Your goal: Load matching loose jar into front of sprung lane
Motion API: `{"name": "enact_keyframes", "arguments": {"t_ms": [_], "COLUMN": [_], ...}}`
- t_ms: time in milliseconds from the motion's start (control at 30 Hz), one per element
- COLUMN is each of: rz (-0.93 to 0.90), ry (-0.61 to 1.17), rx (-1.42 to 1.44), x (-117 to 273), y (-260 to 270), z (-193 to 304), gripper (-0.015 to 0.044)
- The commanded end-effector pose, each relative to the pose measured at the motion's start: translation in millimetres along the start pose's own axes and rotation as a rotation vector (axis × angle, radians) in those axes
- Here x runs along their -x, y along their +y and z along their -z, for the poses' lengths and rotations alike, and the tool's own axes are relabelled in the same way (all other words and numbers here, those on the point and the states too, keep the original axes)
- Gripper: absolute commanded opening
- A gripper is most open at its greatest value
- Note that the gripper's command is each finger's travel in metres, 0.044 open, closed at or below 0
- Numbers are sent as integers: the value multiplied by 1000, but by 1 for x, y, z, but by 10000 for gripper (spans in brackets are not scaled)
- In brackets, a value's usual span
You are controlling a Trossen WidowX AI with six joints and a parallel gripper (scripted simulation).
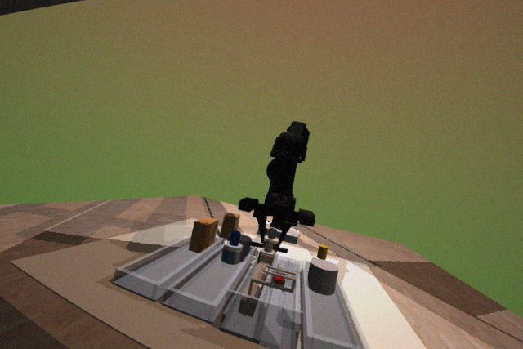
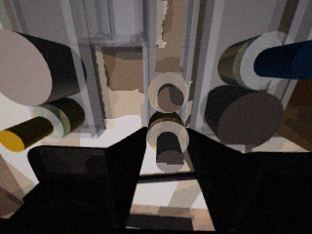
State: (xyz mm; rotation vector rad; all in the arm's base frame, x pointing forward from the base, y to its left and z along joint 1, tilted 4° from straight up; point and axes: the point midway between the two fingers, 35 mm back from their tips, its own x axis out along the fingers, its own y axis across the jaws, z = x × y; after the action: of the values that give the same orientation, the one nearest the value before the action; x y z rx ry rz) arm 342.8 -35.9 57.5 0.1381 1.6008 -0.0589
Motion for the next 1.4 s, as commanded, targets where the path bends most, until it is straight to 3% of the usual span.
{"name": "enact_keyframes", "arguments": {"t_ms": [0, 1367], "rz": [1, 1], "ry": [-29, -29], "rx": [4, 4], "x": [4, -10], "y": [0, 0], "z": [-8, -8], "gripper": [0, 0]}}
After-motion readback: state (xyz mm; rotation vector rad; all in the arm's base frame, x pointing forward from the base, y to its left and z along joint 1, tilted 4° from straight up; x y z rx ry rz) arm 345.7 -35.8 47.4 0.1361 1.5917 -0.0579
